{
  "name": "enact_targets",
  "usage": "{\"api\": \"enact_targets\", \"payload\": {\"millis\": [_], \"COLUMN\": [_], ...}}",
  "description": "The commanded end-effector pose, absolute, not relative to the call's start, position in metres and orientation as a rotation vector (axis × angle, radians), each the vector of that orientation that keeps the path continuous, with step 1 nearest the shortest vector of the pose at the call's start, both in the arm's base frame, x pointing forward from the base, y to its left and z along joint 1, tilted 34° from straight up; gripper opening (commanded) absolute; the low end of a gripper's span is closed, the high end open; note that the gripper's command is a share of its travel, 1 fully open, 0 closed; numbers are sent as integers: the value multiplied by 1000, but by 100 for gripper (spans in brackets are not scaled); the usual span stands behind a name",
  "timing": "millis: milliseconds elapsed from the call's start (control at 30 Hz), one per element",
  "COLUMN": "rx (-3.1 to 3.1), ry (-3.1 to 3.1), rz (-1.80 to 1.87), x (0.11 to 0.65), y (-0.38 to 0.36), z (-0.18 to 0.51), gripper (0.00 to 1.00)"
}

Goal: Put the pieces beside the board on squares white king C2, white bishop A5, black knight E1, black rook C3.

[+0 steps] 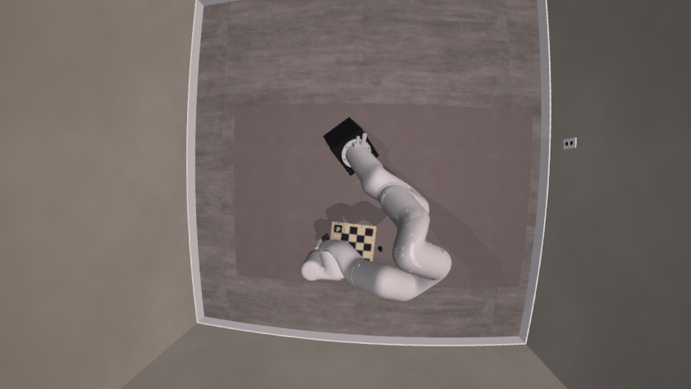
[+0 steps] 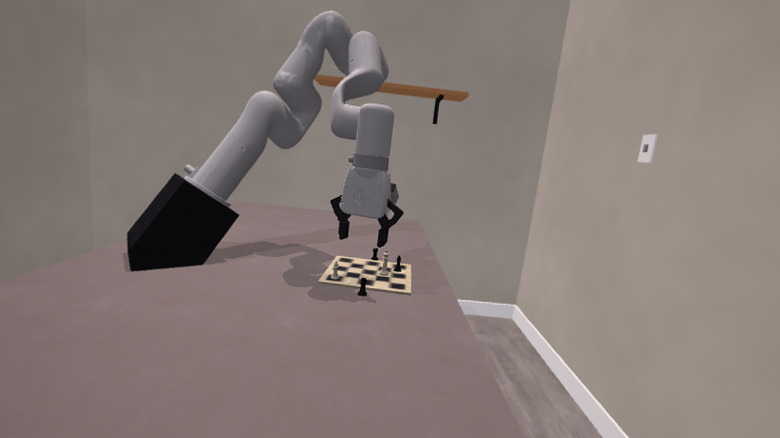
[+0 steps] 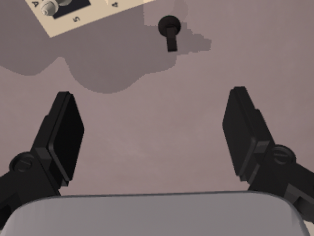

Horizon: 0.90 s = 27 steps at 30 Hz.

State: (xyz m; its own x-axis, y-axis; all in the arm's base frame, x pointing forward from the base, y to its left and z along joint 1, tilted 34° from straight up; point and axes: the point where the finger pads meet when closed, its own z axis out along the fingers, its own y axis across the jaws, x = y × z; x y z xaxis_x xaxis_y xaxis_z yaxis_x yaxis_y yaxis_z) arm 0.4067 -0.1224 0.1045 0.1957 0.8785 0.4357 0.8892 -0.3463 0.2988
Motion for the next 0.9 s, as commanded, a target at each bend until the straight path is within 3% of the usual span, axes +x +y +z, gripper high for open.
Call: {"api": "enact_targets", "payload": {"millis": [0,33,867], "rx": [-2307,-2307,-2307], "ry": [-1895,-1895,-1895], "rz": [-912,-912,-912], "x": [422,422,422], "y": [-131,-131,-131], "z": [100,100,100], "gripper": [100,37,37]}}
